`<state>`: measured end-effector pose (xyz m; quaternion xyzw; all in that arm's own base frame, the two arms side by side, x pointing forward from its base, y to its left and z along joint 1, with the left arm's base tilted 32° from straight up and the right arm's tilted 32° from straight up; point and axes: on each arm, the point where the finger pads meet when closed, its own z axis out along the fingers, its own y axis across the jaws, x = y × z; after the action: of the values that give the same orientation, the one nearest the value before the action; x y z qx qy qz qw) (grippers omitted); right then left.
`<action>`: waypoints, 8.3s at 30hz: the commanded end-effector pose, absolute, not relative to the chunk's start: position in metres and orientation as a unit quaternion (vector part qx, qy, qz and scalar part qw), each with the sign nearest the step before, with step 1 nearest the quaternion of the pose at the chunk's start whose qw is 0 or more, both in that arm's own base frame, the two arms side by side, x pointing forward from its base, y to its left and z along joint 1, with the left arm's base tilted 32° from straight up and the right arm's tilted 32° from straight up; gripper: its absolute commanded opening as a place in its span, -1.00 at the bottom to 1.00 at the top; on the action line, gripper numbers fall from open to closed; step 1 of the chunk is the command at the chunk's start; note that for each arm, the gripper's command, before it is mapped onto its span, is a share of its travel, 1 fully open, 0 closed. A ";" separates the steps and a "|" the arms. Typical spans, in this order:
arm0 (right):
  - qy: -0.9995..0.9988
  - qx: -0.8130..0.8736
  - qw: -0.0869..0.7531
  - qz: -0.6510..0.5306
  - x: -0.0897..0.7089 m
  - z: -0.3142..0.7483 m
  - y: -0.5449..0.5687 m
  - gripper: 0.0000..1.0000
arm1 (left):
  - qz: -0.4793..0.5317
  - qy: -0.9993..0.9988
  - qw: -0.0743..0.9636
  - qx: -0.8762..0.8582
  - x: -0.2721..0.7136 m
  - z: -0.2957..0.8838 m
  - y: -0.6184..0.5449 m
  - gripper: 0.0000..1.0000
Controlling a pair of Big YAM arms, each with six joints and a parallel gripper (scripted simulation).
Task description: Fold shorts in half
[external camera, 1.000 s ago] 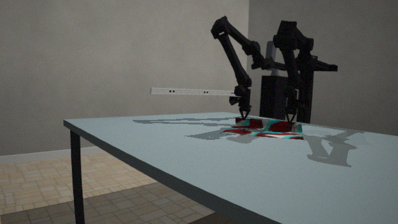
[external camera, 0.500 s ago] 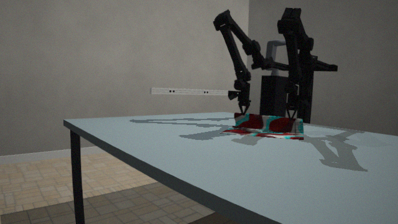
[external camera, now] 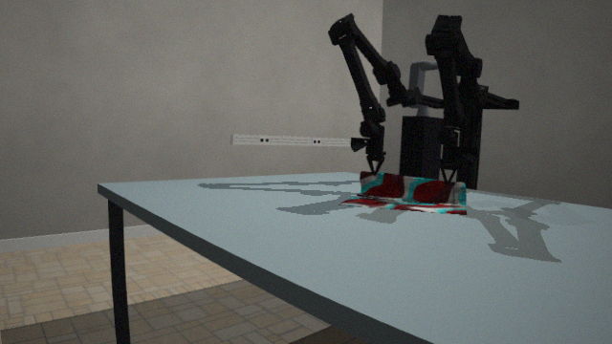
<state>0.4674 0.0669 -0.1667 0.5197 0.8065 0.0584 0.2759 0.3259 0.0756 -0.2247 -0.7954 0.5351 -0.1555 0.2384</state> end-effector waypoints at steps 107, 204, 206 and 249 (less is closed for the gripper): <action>0.804 0.410 0.391 0.179 0.607 -0.097 0.148 -1.00 | -0.153 0.469 0.205 -0.845 0.421 -0.173 0.132 -1.00; 0.802 0.359 0.422 0.223 0.728 -0.127 0.208 -0.72 | -0.179 0.443 0.222 -0.850 0.514 -0.144 0.177 -0.72; 0.801 0.361 0.422 0.222 0.732 -0.126 0.207 -0.72 | -0.179 0.443 0.222 -0.850 0.516 -0.142 0.178 -0.72; 0.797 0.371 0.424 0.217 0.771 -0.115 0.212 -0.52 | -0.179 0.450 0.219 -0.847 0.547 -0.119 0.187 -0.52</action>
<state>0.7629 0.2156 -0.1106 0.3637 0.8008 0.2169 0.4236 0.5429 0.1899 -0.1353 -0.8531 0.4426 -0.1738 0.2147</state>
